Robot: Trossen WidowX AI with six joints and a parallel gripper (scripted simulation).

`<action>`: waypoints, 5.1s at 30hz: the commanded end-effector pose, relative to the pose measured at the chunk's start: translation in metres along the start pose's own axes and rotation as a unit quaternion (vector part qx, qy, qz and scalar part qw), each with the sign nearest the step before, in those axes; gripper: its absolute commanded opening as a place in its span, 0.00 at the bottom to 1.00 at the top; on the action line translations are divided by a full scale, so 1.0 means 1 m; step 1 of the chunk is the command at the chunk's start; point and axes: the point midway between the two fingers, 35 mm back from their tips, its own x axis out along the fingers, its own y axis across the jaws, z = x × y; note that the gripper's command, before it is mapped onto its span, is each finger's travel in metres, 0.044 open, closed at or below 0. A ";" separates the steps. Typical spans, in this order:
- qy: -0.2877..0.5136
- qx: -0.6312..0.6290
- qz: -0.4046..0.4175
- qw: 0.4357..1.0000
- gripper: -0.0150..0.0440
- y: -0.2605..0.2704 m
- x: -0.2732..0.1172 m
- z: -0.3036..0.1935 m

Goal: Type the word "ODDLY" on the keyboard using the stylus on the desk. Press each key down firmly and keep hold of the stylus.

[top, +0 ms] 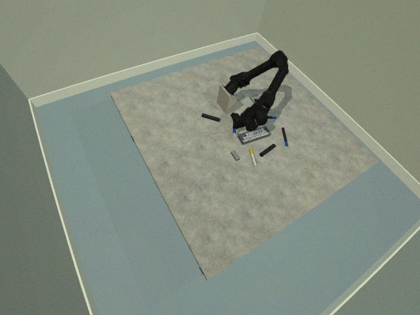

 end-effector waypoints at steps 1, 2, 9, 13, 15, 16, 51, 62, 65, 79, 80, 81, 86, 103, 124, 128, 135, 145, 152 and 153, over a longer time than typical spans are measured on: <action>0.021 -0.055 -0.015 0.998 0.25 0.000 -0.006 0.008; 0.027 -0.067 -0.018 0.997 0.25 0.001 -0.007 0.010; 0.067 -0.158 -0.034 0.985 0.25 0.004 -0.016 0.021; 0.090 -0.209 -0.042 0.973 0.25 0.007 -0.022 0.027; 0.102 -0.234 -0.045 0.966 0.25 0.009 -0.025 0.030; 0.109 -0.247 -0.047 0.962 0.25 0.010 -0.027 0.031; 0.262 -0.535 -0.050 0.802 0.25 0.051 -0.049 0.059; 0.262 -0.535 -0.050 0.802 0.25 0.055 -0.042 0.059; 0.262 -0.535 -0.050 0.802 0.25 0.055 -0.042 0.059; 0.261 -0.535 -0.050 0.802 0.39 0.056 -0.041 0.062; 0.261 -0.535 -0.050 0.802 0.39 0.056 -0.041 0.062; 0.261 -0.535 -0.050 0.802 0.39 0.056 -0.041 0.062; 0.261 -0.535 -0.050 0.802 0.39 0.056 -0.041 0.062; 0.261 -0.535 -0.050 0.802 0.39 0.059 -0.037 0.060; 0.261 -0.535 -0.050 0.802 0.39 0.065 -0.028 0.061; 0.261 -0.535 -0.050 0.802 0.39 0.066 -0.026 0.061; 0.261 -0.535 -0.050 0.802 0.39 0.068 -0.024 0.061; 0.261 -0.535 -0.050 0.802 0.39 0.064 -0.029 0.061; 0.261 -0.535 -0.051 0.802 0.39 0.046 -0.058 0.059; 0.261 -0.535 -0.051 0.802 0.39 0.046 -0.058 0.059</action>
